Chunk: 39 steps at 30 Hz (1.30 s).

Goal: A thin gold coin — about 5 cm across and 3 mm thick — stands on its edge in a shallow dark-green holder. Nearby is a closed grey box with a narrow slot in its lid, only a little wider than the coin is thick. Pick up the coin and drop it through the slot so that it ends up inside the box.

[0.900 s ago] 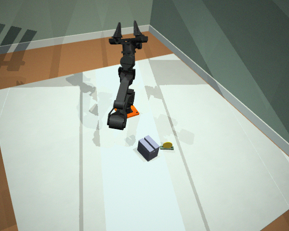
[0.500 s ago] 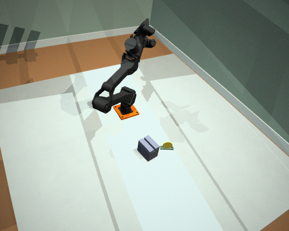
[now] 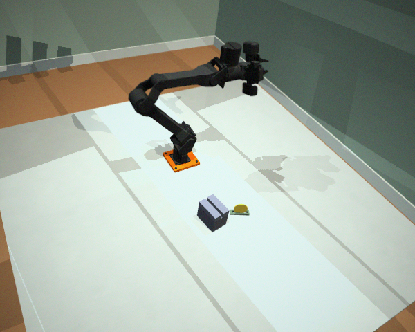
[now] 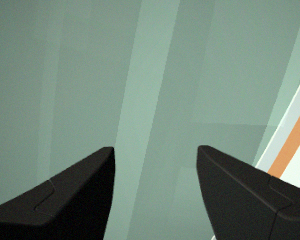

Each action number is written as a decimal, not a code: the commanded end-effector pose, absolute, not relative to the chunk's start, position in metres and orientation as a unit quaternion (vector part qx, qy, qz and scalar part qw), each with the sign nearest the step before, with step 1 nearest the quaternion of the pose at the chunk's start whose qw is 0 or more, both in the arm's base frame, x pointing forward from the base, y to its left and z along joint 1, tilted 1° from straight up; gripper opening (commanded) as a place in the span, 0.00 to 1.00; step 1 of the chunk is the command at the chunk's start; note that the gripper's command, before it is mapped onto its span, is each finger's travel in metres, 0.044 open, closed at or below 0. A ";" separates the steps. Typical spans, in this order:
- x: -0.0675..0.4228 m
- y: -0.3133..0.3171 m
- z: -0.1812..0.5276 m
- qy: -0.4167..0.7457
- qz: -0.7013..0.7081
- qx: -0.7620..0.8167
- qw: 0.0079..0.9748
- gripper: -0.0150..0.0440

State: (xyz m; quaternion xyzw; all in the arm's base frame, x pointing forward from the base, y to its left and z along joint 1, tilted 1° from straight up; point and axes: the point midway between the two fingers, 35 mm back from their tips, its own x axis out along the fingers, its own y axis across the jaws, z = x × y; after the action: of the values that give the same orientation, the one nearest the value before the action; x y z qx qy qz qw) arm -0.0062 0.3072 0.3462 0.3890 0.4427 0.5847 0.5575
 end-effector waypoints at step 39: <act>0.321 0.080 0.115 0.596 0.365 -0.379 0.606 0.53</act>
State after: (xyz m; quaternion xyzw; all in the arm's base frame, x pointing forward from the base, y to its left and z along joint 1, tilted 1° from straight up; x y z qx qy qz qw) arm 0.3231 0.0826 0.1359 -0.3791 0.5891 0.3614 0.6154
